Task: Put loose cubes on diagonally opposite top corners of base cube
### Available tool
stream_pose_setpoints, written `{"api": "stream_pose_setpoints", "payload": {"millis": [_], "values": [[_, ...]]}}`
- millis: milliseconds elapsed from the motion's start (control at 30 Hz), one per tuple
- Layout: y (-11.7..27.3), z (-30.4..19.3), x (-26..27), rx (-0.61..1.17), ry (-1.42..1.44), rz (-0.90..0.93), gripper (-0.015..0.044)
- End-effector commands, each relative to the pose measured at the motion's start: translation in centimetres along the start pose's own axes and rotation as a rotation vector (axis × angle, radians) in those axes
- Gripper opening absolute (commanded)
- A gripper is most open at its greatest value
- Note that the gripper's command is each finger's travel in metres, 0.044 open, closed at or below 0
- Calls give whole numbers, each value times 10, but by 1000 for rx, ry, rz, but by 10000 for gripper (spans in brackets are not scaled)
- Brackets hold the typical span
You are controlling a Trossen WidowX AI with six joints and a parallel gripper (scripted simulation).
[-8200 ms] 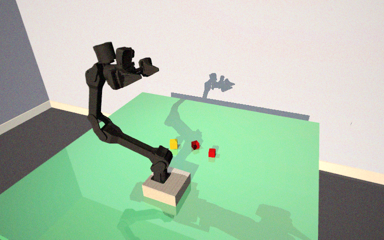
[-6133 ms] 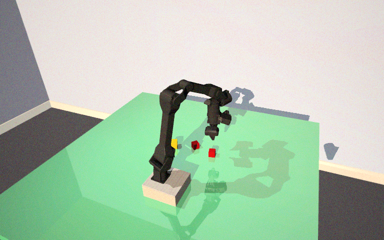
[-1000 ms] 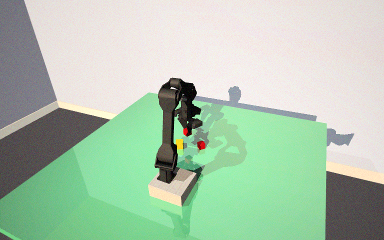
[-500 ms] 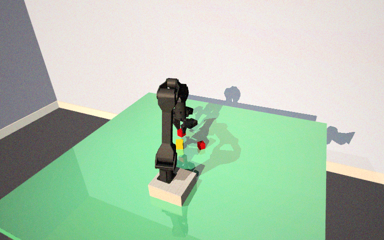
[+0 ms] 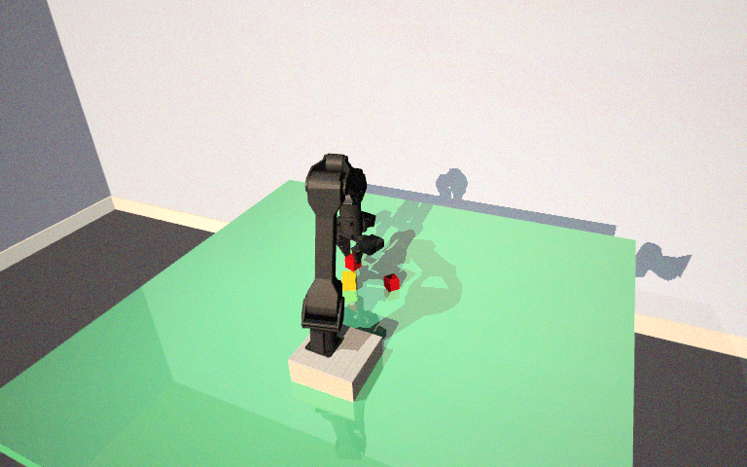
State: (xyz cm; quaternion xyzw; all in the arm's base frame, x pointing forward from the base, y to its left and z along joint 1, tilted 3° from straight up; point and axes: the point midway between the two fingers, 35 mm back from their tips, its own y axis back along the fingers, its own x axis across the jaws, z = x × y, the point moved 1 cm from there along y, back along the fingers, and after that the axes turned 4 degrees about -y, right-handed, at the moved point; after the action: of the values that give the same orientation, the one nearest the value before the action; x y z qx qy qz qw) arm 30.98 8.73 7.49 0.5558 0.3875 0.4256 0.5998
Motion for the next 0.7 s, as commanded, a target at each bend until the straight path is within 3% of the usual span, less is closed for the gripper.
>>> {"api": "stream_pose_setpoints", "payload": {"millis": [0,667], "values": [[-12,-2,-2,8,5,-12,105],[-14,-2,-2,8,4,-12,105]]}}
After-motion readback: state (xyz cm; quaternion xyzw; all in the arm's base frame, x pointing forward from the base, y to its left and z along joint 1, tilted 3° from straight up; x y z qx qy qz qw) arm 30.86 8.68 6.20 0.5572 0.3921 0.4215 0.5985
